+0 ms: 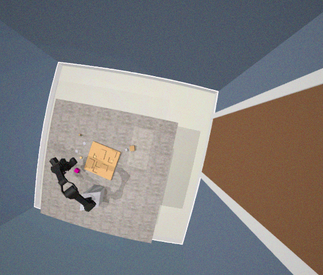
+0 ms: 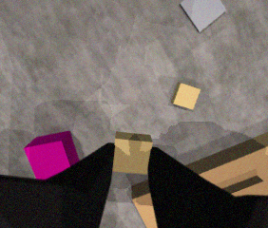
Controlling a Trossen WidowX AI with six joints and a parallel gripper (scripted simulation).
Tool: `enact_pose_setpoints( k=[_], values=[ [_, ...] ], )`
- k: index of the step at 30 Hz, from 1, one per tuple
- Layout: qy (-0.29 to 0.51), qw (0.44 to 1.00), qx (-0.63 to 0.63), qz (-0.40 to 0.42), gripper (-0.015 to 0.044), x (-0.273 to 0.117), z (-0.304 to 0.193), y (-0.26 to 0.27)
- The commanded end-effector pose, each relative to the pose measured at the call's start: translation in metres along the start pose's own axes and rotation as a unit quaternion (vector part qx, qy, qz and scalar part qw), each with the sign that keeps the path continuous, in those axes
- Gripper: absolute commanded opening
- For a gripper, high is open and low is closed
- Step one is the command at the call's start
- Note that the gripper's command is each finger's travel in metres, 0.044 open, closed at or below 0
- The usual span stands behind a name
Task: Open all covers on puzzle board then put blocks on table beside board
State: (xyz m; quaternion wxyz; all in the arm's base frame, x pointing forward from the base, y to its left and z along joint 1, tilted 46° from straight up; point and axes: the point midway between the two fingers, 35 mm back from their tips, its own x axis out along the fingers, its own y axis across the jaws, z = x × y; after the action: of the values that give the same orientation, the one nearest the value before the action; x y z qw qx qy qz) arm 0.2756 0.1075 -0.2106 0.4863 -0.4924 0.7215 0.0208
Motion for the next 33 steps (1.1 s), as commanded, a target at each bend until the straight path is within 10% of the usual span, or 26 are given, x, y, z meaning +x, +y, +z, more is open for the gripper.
enact_pose_setpoints(
  k=[1,33],
  values=[
    [0.004,1.0,-0.003,-0.001,0.008,0.009,-0.002,0.0],
    [0.006,1.0,-0.003,-0.003,0.008,0.062,-0.005,-0.001]
  ],
)
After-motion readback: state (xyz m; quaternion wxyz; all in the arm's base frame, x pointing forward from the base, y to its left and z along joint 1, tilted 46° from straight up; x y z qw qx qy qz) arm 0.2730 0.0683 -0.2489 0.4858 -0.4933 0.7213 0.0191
